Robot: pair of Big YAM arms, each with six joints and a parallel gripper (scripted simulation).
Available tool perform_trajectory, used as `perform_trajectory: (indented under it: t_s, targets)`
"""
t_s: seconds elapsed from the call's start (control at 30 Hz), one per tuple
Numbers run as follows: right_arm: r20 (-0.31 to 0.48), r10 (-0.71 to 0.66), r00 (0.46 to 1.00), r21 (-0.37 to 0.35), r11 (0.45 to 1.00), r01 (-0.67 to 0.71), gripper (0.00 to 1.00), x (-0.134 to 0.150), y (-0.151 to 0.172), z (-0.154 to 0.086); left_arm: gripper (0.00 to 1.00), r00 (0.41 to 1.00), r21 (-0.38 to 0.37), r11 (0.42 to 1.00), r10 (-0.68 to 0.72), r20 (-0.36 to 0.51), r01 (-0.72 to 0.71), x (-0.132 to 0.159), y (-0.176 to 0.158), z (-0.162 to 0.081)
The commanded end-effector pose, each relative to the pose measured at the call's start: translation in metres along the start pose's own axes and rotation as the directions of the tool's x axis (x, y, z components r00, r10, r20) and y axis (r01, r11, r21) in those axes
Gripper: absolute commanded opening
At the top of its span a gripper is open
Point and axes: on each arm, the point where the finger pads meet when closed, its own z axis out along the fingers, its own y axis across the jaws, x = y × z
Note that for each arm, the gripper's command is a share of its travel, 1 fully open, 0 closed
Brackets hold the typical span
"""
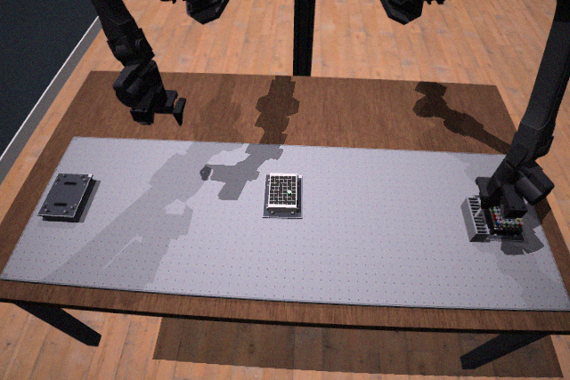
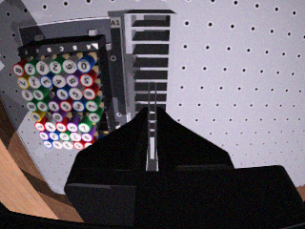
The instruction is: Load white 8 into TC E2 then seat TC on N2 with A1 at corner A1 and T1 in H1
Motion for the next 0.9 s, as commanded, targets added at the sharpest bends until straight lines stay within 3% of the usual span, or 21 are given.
perform_trajectory:
  t_s: [0.0,0.5,0.57,0.6,0.7,0.87]
  targets:
    - [0.016,-0.01,1.0,-0.001,1.0,0.01,1.0,-0.006,0.0,-0.002,0.07,1.0,-0.001,1.0,0.001,0.002,-0.001,-0.001,0.002,-0.011]
    - [0.016,-0.01,1.0,-0.001,1.0,0.01,1.0,-0.006,0.0,-0.002,0.07,1.0,0.001,1.0,-0.002,0.008,0.002,-0.005,-0.002,-0.029]
    - [0.016,-0.01,1.0,-0.001,1.0,0.01,1.0,-0.006,0.0,-0.002,0.07,1.0,0.001,1.0,-0.002,0.008,0.002,-0.005,-0.002,-0.029]
    - [0.016,-0.01,1.0,-0.001,1.0,0.01,1.0,-0.006,0.0,-0.002,0.07,1.0,0.012,1.0,0.004,-0.012,-0.004,0.002,-0.01,-0.012]
    - [0.016,-0.01,1.0,-0.001,1.0,0.01,1.0,-0.006,0.0,-0.002,0.07,1.0,0.003,1.0,0.0,0.007,0.0,-0.005,-0.004,-0.031]
    - [0.016,-0.01,1.0,-0.001,1.0,0.01,1.0,-0.006,0.0,-0.002,0.07,1.0,-0.001,1.0,-0.004,0.012,0.004,-0.006,-0.001,-0.037]
